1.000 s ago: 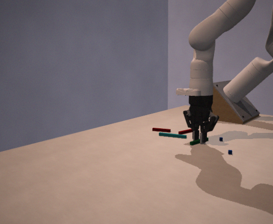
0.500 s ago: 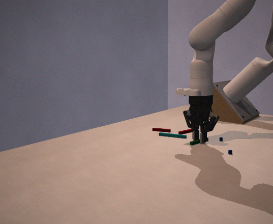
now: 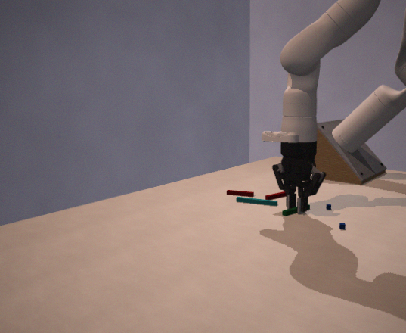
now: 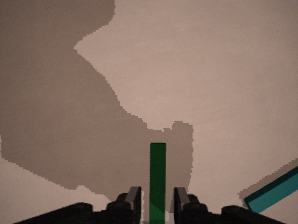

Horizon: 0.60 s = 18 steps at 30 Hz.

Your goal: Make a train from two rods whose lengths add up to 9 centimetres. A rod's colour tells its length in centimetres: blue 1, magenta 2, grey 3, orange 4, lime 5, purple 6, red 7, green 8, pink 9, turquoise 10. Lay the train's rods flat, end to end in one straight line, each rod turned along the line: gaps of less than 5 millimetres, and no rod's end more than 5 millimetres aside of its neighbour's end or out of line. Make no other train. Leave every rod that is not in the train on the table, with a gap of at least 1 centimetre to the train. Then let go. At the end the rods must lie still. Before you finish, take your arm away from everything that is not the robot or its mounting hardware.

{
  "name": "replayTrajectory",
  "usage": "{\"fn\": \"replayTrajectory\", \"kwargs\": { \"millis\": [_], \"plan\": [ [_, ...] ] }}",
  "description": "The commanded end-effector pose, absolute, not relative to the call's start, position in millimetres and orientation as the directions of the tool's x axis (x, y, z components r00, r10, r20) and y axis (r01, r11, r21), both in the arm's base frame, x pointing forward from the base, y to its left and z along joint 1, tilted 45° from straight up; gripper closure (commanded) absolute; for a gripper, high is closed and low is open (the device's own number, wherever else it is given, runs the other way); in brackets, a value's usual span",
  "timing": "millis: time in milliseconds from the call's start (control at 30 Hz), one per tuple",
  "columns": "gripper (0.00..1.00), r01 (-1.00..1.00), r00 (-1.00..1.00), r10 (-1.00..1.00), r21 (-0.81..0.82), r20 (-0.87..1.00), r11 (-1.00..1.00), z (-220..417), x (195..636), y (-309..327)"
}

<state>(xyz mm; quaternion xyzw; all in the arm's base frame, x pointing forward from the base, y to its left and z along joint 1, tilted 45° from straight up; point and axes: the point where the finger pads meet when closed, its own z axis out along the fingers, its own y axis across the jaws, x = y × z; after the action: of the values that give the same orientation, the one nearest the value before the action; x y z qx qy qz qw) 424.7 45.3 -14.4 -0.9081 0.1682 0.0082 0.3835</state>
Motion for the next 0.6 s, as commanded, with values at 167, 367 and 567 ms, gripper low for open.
{"fn": "replayTrajectory", "kwargs": {
  "millis": [167,367,567],
  "plan": [
    [0.95,-0.312,0.943,-0.3,-0.694,-0.143,-0.649,-14.1,425.1,44.5],
    [0.95,-0.312,0.943,-0.3,-0.694,-0.143,-0.649,-14.1,425.1,44.5],
    [0.95,-0.312,0.943,-0.3,-0.694,-0.143,-0.649,-14.1,425.1,44.5]
  ]
}}
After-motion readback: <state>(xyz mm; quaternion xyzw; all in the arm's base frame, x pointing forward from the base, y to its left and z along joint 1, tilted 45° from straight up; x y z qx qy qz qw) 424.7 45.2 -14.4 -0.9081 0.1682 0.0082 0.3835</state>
